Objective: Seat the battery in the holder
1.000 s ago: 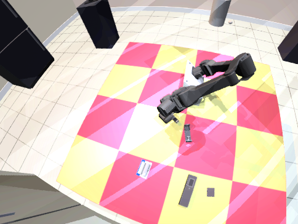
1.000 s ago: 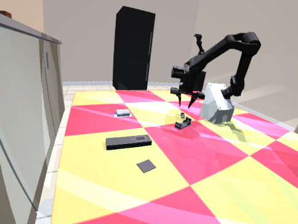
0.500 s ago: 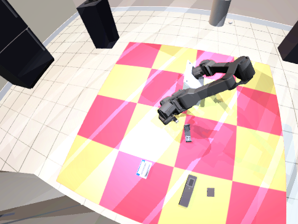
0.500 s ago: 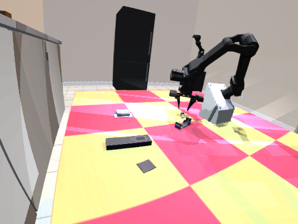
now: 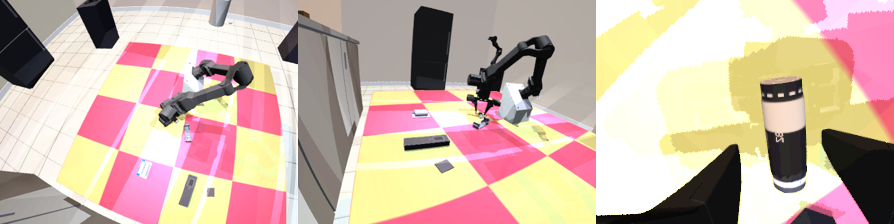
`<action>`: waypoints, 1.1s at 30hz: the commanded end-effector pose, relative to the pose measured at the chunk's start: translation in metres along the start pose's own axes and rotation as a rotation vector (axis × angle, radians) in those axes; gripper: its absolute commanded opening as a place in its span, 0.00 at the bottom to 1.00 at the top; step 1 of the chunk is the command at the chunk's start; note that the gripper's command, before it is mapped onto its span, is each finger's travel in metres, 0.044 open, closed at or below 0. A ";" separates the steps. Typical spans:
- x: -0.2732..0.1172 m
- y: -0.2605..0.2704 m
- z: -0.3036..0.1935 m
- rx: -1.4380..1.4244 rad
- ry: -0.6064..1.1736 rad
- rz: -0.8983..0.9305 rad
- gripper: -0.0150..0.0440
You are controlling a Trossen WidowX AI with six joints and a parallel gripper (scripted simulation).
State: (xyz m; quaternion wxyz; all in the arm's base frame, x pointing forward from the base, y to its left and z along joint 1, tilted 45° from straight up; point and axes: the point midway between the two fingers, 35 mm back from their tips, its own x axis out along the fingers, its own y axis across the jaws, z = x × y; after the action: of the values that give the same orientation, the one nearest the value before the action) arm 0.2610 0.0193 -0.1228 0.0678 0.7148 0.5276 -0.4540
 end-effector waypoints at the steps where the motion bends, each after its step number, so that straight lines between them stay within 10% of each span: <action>1: 0.010 -0.004 0.002 0.012 0.002 -0.013 0.65; 16: 0.012 -0.004 0.002 0.012 0.003 -0.013 0.38; 33: -0.039 -0.003 0.003 0.012 0.001 -0.012 0.37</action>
State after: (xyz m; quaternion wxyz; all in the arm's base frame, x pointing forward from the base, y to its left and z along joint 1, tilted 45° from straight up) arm 0.2555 -0.0042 -0.1014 0.0552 0.7132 0.5277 -0.4581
